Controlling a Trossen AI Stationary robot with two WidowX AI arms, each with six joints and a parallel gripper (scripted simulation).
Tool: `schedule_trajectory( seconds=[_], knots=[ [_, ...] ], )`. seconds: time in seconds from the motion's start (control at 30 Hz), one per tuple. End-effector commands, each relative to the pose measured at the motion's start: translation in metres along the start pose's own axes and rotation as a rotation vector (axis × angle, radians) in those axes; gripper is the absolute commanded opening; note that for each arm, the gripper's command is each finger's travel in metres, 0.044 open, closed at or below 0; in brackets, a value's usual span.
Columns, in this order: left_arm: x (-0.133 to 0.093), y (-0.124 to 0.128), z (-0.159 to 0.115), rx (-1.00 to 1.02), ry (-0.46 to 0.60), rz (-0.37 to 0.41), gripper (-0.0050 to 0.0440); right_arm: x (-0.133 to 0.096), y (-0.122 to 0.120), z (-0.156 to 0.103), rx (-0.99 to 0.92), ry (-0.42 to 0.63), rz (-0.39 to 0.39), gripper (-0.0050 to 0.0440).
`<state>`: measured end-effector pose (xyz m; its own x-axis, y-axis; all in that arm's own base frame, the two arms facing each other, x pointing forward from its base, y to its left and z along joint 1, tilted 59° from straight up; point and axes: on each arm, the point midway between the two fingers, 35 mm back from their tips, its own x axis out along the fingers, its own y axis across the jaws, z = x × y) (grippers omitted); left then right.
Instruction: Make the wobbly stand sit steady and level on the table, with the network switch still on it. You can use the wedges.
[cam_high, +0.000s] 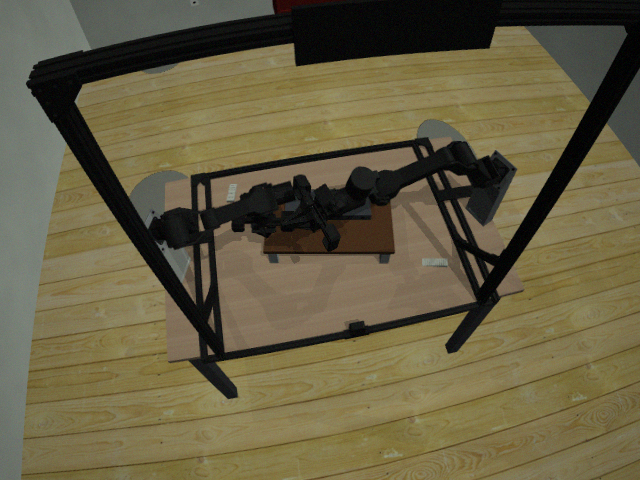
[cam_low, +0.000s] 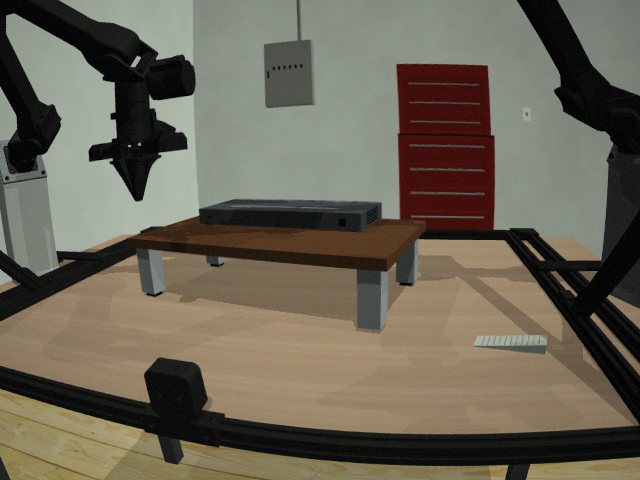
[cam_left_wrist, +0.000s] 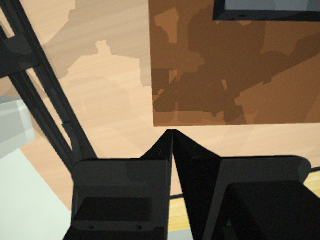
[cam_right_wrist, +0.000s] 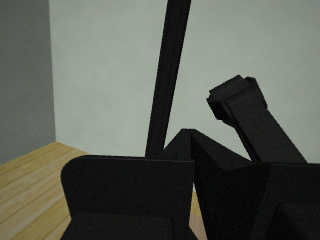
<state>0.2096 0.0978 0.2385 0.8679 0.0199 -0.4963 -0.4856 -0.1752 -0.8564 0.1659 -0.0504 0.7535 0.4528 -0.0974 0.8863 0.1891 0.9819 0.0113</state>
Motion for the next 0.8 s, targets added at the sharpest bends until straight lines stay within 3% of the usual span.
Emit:
schedule_trajectory(
  seconds=[0.0, 0.23, 0.43, 0.47, 0.77],
  knots=[
    [0.000, 0.000, 0.000, 0.000, 0.000, 0.000, 0.0000, -0.008, -0.002, -0.038, 0.040, 0.146, -0.005, 0.0000],
    [0.000, 0.000, 0.000, 0.000, 0.000, 0.000, 0.0000, -0.048, -0.003, -0.121, 0.139, 0.488, -0.030, 0.0000],
    [0.000, 0.000, 0.000, 0.000, 0.000, 0.000, 0.0000, -0.048, -0.003, -0.121, 0.139, 0.488, -0.030, 0.0000],
    [0.000, 0.000, 0.000, 0.000, 0.000, 0.000, 0.0000, -0.045, -0.006, -0.135, 0.136, 0.510, -0.039, 0.0000],
    [0.000, 0.000, 0.000, 0.000, 0.000, 0.000, 0.0000, -0.129, -0.001, -0.213, 0.265, 0.915, -0.096, 0.0000]
  ],
)
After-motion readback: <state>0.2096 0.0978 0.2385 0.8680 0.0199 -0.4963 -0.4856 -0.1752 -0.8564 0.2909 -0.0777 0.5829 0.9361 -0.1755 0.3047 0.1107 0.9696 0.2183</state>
